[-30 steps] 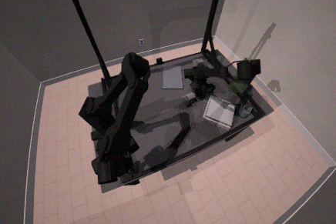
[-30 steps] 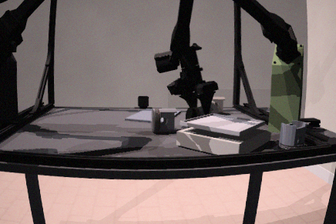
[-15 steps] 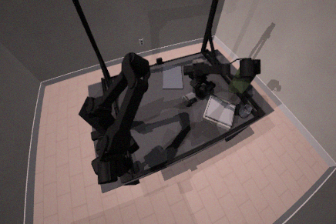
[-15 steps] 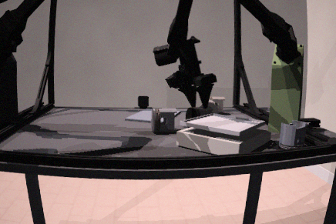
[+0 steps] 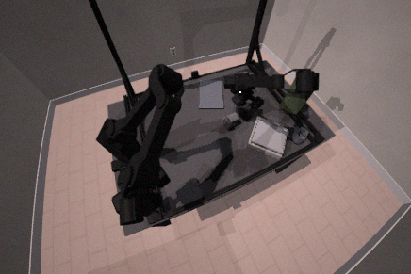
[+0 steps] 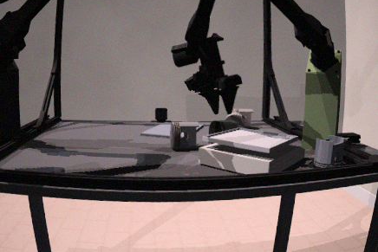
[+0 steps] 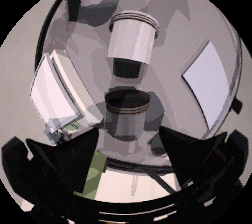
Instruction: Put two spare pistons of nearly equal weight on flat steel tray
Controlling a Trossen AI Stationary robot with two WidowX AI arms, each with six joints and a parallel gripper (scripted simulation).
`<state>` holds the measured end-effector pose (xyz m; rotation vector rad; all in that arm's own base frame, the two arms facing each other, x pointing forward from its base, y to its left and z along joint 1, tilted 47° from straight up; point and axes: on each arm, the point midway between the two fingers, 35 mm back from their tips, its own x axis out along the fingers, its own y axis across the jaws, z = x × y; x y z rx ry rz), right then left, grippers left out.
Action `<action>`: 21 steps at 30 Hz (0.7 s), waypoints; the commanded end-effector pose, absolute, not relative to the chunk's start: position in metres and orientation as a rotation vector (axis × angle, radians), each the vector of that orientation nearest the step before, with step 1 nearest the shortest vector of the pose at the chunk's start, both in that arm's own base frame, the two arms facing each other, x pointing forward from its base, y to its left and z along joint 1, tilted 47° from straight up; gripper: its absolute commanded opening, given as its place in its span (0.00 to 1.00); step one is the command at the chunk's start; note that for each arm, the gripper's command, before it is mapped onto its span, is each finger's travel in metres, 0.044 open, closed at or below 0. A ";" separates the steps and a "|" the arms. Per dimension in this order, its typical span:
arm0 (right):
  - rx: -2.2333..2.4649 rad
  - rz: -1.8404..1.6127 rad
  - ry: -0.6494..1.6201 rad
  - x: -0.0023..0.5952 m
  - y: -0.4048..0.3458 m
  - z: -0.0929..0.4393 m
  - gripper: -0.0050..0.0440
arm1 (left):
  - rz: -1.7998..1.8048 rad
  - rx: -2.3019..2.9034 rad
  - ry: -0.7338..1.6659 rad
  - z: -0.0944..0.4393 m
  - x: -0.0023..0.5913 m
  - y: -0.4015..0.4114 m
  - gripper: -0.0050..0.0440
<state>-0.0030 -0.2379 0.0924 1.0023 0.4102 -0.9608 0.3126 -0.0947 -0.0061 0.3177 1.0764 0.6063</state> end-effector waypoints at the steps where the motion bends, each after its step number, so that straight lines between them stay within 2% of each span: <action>1: 1.002 -0.957 0.408 -0.002 -0.238 0.093 1.00 | 0.601 0.308 1.070 0.000 0.312 -0.100 0.87; 21: 1.002 -0.957 0.408 -0.002 -0.238 0.093 1.00 | 0.600 0.309 1.071 0.050 0.272 -0.136 0.87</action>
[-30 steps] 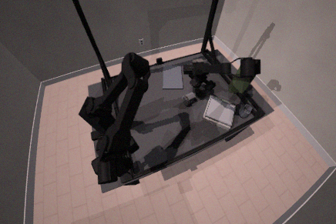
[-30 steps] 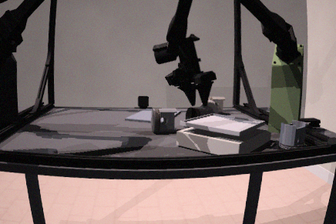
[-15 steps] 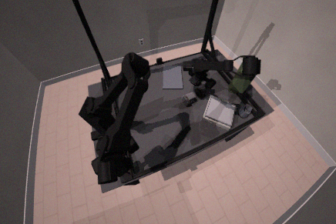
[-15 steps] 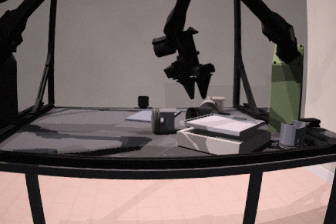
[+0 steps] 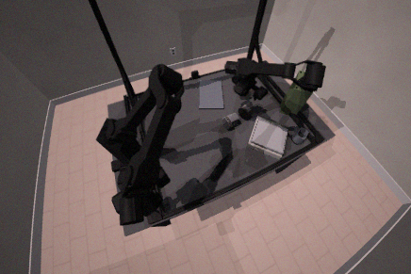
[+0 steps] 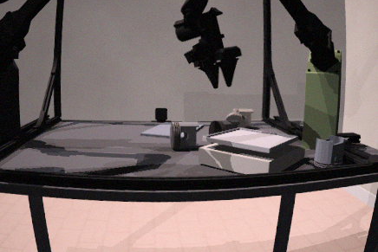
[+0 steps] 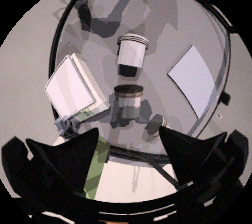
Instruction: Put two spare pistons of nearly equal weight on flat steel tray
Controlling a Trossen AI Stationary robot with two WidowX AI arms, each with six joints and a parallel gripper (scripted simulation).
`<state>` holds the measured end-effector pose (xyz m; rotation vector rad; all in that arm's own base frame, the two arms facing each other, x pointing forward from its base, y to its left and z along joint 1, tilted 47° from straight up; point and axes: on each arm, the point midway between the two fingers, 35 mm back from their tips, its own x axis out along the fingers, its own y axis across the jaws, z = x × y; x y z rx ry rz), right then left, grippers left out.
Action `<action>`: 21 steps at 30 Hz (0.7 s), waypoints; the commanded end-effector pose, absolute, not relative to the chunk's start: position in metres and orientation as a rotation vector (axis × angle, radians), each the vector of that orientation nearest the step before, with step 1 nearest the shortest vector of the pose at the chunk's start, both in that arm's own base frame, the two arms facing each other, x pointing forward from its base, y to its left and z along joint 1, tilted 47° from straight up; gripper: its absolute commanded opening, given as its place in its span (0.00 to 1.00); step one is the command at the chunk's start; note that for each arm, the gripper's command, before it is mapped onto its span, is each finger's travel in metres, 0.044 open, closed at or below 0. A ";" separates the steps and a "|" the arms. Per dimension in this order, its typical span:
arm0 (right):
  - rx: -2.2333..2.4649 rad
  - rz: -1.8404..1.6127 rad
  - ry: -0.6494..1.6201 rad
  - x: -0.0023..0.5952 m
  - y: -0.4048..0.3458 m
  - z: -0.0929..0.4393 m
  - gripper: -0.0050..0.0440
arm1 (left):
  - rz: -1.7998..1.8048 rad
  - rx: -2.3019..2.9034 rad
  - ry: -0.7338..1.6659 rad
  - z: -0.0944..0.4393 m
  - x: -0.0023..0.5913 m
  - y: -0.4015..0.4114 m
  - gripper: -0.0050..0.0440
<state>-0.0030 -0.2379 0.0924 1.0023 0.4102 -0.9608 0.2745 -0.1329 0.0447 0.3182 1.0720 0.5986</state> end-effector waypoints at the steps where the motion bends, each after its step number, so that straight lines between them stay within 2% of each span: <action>1: 1.002 -0.957 0.408 -0.002 -0.238 0.093 1.00 | 0.600 0.309 1.072 0.051 0.271 -0.136 0.87; 21: 1.002 -0.957 0.408 -0.002 -0.238 0.093 1.00 | 0.292 0.681 1.029 0.051 0.271 -0.136 0.87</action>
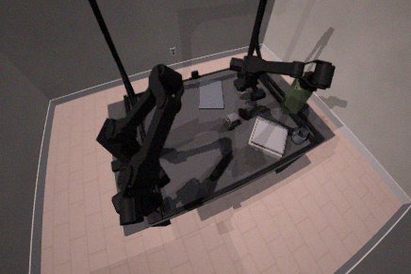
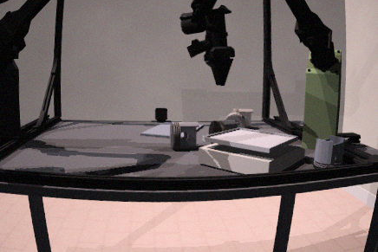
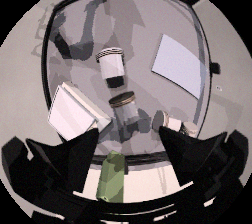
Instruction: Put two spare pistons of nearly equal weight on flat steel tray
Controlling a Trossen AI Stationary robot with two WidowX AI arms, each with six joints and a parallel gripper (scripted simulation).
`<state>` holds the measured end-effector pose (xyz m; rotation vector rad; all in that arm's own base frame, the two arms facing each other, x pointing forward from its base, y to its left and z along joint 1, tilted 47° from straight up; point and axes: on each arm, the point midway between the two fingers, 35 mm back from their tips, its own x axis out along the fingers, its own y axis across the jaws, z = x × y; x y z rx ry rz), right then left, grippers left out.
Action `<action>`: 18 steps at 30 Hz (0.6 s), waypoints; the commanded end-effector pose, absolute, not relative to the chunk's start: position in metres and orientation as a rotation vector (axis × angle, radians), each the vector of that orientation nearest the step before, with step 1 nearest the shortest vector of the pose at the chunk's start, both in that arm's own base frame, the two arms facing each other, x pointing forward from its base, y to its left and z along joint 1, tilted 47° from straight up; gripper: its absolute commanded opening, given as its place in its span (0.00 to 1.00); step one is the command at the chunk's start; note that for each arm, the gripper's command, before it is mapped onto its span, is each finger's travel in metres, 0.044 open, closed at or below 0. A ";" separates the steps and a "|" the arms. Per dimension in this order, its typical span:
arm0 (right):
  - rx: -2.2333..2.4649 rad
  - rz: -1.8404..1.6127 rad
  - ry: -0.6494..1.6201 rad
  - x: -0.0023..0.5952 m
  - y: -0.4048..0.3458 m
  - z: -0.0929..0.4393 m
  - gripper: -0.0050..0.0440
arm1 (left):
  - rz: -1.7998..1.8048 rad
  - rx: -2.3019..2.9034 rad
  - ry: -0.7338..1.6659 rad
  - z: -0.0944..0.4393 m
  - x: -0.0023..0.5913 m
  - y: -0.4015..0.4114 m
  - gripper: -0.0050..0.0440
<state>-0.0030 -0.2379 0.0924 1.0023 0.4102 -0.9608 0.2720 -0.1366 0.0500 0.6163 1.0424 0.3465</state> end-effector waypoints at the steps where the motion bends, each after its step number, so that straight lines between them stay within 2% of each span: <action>1: 1.002 -0.957 0.408 -0.002 -0.238 0.093 1.00 | 0.274 0.703 1.025 0.051 0.271 -0.136 0.87; 18: 1.002 -0.957 0.408 -0.002 -0.238 0.093 1.00 | 0.164 0.831 1.002 0.049 0.271 -0.134 0.87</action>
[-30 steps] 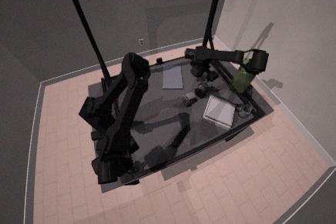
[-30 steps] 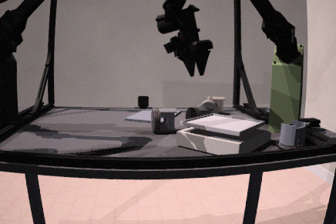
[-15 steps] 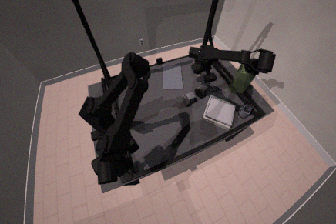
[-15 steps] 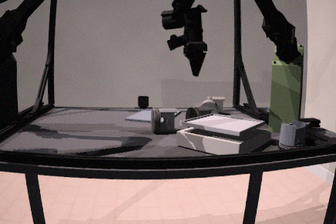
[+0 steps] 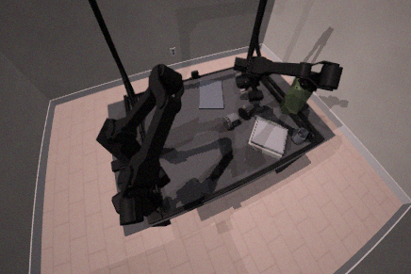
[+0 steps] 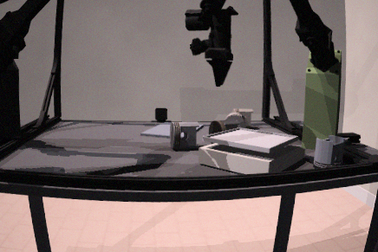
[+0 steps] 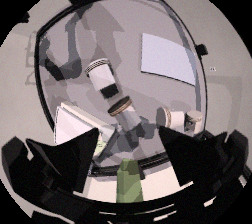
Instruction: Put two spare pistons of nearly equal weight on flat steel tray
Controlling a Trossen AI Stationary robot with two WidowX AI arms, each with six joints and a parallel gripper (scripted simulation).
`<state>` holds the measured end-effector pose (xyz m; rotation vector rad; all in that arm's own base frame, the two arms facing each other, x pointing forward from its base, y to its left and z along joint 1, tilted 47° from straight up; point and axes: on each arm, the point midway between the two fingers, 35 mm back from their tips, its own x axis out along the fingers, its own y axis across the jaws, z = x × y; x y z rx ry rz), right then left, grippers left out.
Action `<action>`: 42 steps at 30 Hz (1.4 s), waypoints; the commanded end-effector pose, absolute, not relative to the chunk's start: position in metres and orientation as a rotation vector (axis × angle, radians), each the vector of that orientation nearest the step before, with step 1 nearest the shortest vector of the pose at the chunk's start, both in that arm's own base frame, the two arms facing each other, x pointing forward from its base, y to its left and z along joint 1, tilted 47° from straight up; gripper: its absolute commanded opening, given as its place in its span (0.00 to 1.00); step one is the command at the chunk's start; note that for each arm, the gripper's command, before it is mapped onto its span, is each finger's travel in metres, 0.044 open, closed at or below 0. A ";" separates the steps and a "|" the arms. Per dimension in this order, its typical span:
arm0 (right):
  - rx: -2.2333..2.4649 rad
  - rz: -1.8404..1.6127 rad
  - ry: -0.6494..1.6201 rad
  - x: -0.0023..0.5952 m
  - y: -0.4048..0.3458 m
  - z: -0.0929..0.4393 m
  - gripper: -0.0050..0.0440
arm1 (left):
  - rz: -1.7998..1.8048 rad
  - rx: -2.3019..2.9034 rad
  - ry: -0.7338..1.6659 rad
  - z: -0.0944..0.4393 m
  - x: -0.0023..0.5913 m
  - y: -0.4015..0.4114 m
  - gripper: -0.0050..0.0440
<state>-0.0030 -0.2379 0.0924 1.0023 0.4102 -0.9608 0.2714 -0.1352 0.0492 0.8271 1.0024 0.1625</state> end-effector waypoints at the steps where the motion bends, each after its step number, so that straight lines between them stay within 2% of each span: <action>1: 1.002 -0.957 0.408 -0.002 -0.238 0.093 1.00 | 0.166 0.830 1.003 0.048 0.271 -0.134 0.87; 24: 1.002 -0.957 0.408 -0.002 -0.238 0.093 1.00 | 0.303 0.506 0.992 0.098 0.280 -0.059 0.87; 42: 1.002 -0.957 0.408 -0.002 -0.238 0.093 1.00 | 0.446 0.244 0.901 0.136 0.264 0.009 0.87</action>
